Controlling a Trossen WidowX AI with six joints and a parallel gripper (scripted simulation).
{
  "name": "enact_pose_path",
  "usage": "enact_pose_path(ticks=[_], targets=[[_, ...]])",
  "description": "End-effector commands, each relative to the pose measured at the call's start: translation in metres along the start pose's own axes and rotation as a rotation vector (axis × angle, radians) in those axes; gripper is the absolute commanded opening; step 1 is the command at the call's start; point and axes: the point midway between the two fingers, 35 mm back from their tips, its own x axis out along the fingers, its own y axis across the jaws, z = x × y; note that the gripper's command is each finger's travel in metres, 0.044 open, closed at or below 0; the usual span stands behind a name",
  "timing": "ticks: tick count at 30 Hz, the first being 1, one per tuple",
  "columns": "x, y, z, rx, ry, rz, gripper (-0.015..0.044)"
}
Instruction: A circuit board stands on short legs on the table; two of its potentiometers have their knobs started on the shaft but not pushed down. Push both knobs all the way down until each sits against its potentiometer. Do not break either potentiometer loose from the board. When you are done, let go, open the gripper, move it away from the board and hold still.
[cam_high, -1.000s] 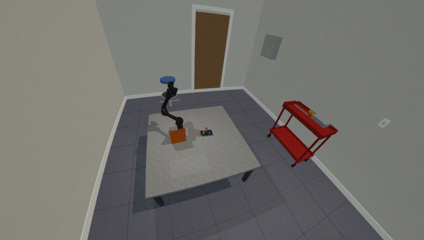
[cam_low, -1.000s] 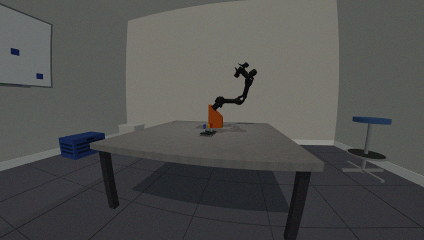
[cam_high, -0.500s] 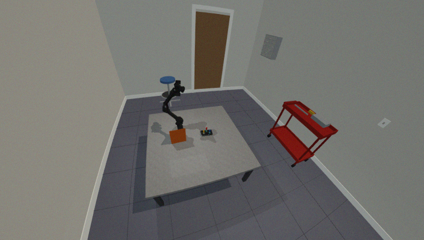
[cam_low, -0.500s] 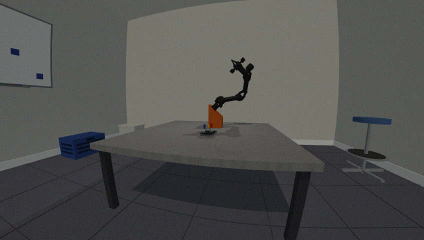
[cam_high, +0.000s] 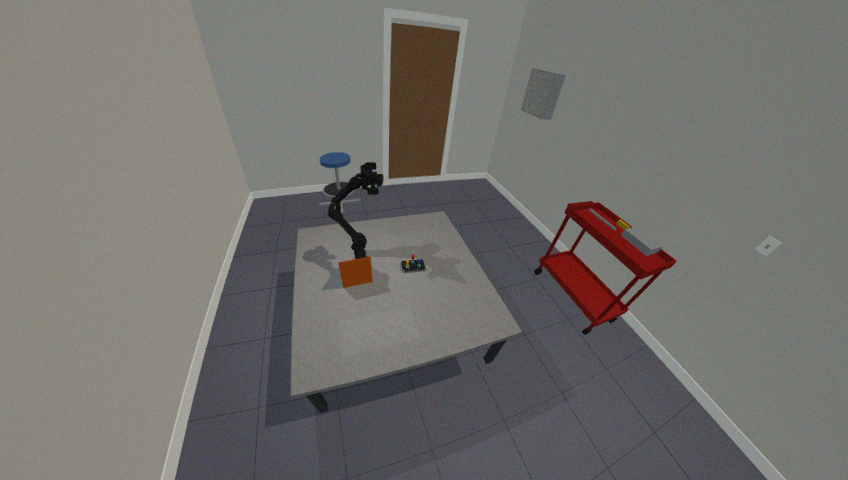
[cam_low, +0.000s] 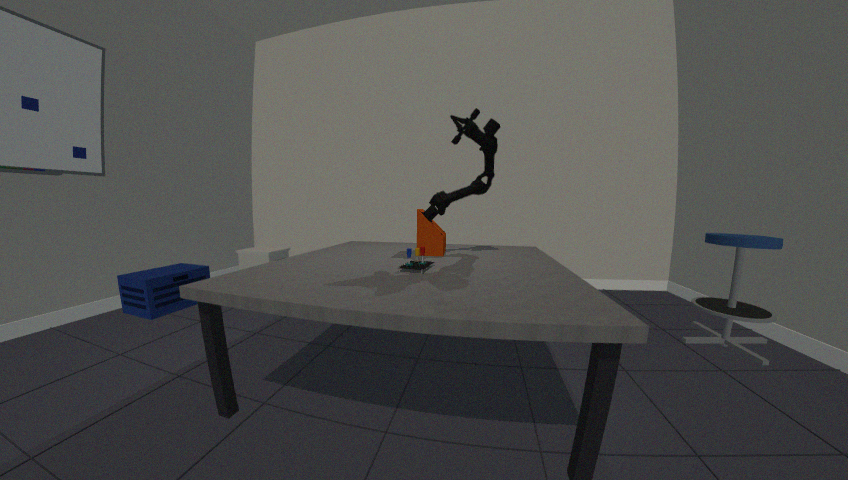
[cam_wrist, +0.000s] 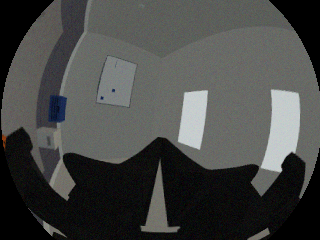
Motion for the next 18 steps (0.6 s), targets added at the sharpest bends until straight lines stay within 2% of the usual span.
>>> enact_pose_path(ticks=[1, 18], targets=[[0.011, 0.013, 0.024, 0.041, -0.070, 0.056, 0.0000], [0.036, 0.081, 0.119, 0.229, -0.287, 0.364, 0.0000]])
